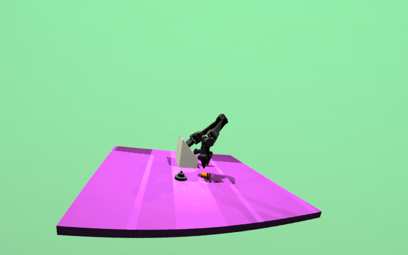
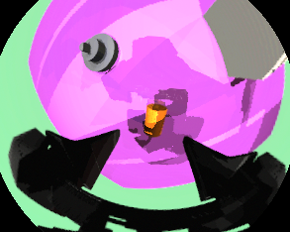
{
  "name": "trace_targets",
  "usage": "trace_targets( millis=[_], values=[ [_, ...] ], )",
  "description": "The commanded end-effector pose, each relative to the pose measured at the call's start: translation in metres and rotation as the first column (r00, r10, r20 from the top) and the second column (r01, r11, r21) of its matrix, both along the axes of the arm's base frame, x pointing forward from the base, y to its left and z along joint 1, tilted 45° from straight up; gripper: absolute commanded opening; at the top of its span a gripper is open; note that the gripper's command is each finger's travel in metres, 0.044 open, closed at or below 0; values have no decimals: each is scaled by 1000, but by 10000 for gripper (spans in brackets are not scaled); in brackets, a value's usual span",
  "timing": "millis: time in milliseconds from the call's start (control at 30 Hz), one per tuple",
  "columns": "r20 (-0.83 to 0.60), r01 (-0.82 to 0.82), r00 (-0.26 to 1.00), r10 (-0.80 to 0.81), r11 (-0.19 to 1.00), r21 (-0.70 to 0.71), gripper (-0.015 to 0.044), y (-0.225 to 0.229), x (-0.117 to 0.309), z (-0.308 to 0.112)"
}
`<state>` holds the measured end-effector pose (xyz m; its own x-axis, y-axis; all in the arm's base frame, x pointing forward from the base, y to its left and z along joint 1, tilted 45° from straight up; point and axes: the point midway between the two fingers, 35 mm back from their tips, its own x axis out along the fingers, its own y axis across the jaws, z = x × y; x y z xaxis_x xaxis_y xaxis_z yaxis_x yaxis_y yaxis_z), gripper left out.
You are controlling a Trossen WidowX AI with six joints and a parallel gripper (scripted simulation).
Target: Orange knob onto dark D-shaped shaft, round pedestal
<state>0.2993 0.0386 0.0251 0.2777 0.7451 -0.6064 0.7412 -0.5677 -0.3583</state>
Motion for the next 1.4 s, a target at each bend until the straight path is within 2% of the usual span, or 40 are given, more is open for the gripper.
trace_targets(
  millis=[0, 1367],
  values=[
    [-30, 16, 999, -16, 1000, 23, 440, 4, 0, -3],
    [-30, 16, 999, -15, 1000, 26, 440, 54, 7, -50]
  ],
)
